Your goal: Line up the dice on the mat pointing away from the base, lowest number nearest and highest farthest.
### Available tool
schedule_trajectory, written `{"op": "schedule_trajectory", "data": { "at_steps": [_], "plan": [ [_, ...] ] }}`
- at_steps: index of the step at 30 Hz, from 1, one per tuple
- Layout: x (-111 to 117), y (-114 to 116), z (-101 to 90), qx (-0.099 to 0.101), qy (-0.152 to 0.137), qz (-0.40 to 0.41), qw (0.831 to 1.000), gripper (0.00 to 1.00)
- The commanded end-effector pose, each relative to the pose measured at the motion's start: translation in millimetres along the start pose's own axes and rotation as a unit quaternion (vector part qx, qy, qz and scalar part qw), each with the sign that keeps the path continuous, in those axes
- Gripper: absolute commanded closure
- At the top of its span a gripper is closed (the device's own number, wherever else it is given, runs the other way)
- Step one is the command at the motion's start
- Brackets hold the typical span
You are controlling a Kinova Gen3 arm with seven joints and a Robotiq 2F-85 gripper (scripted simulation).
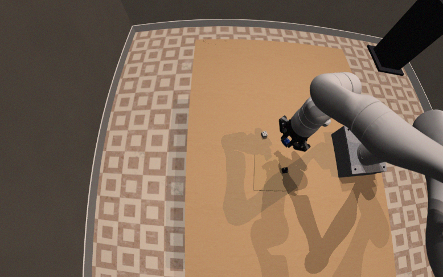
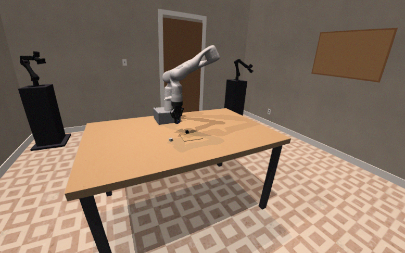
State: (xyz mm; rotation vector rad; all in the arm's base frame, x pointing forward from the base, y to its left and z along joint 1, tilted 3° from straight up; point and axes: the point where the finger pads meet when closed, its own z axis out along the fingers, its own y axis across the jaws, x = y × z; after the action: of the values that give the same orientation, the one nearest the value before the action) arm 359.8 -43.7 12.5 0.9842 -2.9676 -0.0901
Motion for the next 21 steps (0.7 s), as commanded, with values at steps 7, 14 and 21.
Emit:
{"op": "schedule_trajectory", "data": {
  "at_steps": [7, 14, 21],
  "plan": [
    [-21.3, 12.8, -0.7, 0.001, 0.0, 0.056, 0.998, 0.85],
    [-44.4, 29.0, -1.6, 0.001, 0.0, 0.141, 0.99, 0.85],
    [-58.5, 40.5, -2.2, 0.001, 0.0, 0.194, 0.981, 0.85]
  ]
}}
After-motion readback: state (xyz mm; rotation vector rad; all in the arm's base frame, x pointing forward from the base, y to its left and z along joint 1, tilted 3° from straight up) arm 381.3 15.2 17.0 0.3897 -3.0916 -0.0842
